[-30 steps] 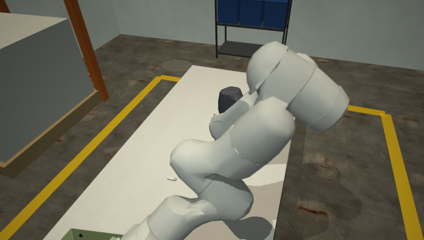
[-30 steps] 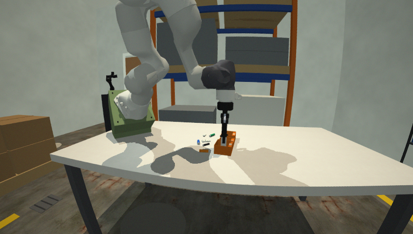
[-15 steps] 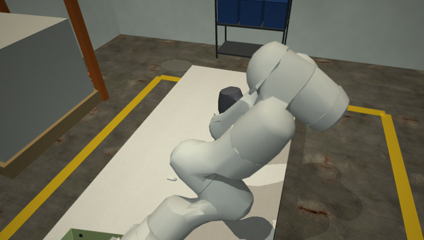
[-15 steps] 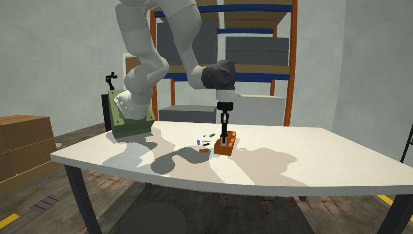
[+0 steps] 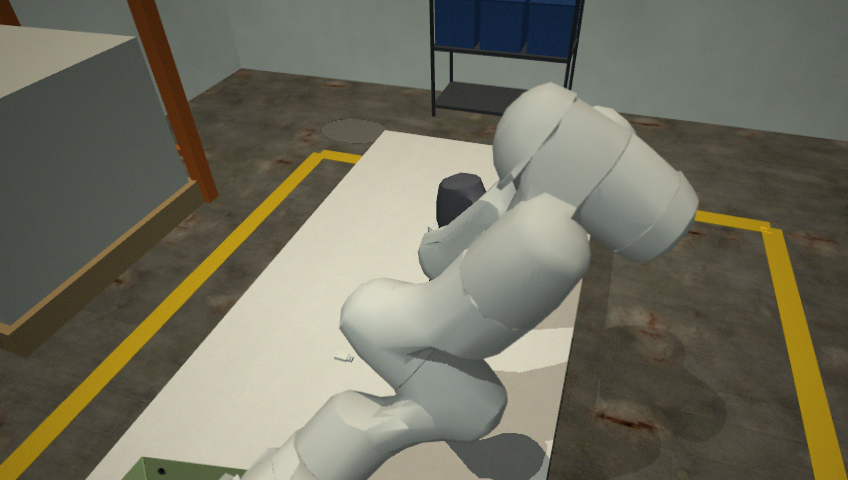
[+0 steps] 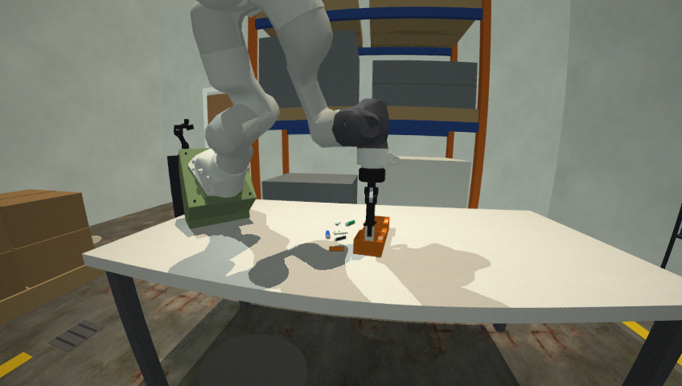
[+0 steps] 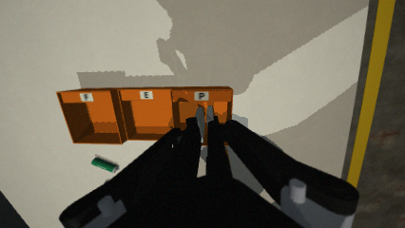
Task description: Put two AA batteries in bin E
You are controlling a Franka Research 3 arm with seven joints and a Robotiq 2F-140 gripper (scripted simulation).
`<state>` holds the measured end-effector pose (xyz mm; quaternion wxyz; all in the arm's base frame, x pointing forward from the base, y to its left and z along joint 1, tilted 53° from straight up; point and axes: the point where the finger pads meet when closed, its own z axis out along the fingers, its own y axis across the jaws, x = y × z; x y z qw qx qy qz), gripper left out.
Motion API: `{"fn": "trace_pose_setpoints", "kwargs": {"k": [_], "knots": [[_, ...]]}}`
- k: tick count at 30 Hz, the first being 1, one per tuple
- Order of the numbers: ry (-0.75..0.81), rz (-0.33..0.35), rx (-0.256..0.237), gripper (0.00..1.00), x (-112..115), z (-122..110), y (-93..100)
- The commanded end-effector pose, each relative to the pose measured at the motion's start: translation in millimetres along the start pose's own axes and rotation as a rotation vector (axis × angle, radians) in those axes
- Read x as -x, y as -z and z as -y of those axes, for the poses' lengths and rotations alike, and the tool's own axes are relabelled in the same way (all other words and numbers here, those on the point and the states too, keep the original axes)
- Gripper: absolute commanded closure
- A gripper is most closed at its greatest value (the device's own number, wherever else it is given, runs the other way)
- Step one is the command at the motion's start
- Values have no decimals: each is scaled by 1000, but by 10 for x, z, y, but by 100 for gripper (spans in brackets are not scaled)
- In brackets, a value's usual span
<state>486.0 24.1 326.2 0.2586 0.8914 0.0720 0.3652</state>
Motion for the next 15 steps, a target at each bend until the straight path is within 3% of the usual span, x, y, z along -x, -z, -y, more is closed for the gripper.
{"fn": "trace_pose_setpoints", "kwargs": {"k": [1,15], "knots": [[-1,-2,-2,95,-10,11,-1],[-1,-2,-2,95,-10,11,106]]}}
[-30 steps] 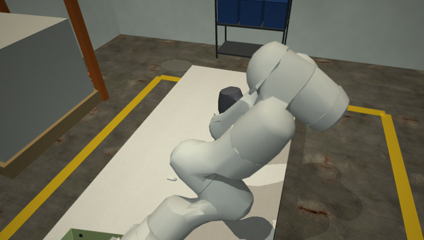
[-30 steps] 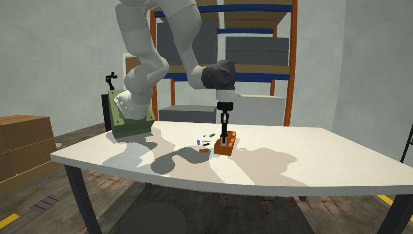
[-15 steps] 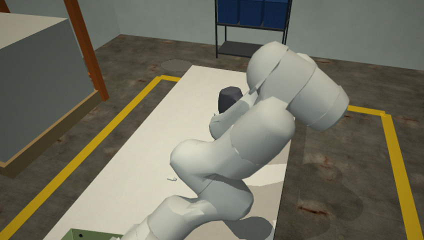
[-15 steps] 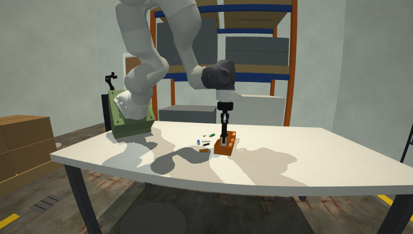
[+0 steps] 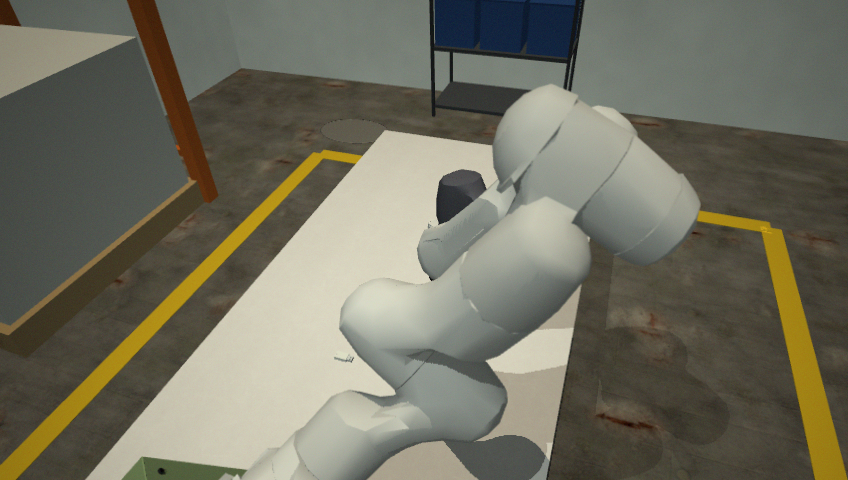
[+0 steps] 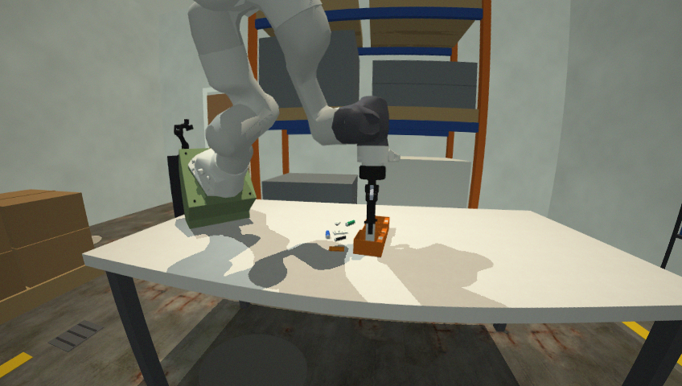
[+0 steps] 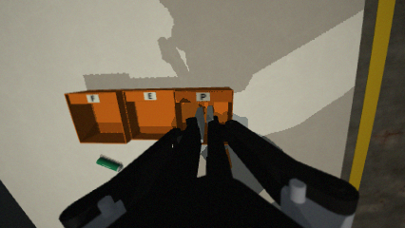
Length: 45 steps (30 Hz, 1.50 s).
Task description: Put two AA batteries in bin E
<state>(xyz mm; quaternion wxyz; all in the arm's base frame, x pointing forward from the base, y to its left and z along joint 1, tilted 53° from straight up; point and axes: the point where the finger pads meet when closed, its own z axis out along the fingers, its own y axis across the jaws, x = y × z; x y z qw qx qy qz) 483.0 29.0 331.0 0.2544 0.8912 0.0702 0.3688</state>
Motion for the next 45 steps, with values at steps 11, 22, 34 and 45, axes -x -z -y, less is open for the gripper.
{"fn": "trace_pose_setpoints", "kwargs": {"k": [11,22,34,45], "knots": [[7,4,3,95,12,-4,157],[7,4,3,95,11,-3,490],[7,4,3,95,11,-3,524],[7,4,3,95,-40,293,523]]}}
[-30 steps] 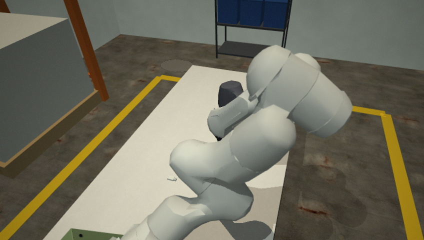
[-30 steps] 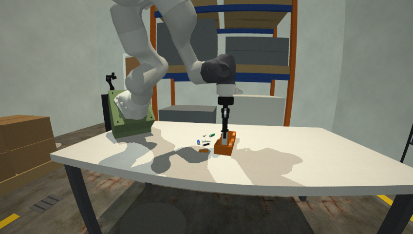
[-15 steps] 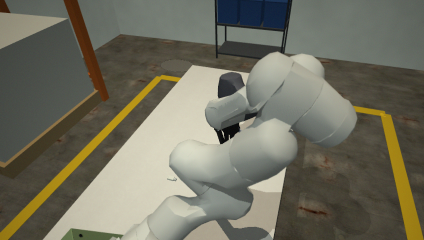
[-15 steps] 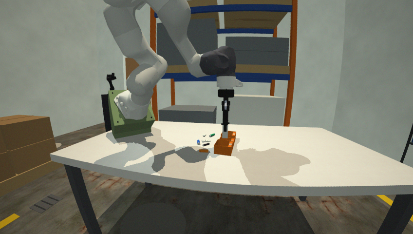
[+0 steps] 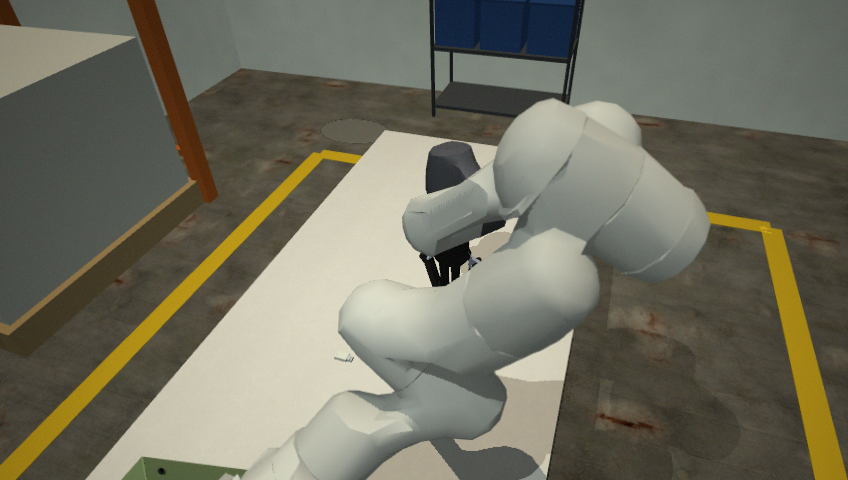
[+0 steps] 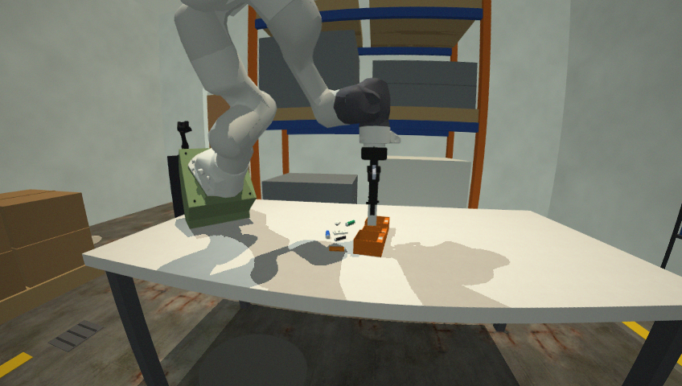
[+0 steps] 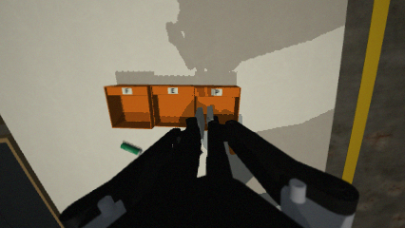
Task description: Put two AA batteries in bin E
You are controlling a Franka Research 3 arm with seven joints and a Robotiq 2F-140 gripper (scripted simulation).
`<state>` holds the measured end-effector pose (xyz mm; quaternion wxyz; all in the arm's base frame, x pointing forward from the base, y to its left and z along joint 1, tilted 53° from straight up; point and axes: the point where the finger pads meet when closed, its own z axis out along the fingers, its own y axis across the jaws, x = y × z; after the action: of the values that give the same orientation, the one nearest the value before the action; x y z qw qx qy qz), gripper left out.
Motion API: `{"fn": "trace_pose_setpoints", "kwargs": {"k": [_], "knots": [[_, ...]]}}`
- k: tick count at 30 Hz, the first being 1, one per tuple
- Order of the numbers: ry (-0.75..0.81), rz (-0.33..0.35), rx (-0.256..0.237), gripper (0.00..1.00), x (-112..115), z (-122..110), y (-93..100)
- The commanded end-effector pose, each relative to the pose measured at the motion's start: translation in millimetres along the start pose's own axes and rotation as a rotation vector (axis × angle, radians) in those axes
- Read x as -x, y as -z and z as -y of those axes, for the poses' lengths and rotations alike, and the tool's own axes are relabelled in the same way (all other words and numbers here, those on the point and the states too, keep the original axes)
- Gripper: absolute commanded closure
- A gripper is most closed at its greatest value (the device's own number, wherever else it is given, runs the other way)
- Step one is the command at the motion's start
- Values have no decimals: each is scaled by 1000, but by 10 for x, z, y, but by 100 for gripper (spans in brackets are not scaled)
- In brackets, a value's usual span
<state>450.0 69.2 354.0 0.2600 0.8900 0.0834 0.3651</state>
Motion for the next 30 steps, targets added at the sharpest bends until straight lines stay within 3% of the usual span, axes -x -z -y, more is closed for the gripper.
{"fn": "trace_pose_setpoints", "kwargs": {"k": [1,11,17,30], "knots": [[-23,4,3,95,-21,133,-5],[-23,4,3,95,-117,606,-6],[-23,4,3,95,-117,606,-6],[-23,4,3,95,-116,605,-353]]}}
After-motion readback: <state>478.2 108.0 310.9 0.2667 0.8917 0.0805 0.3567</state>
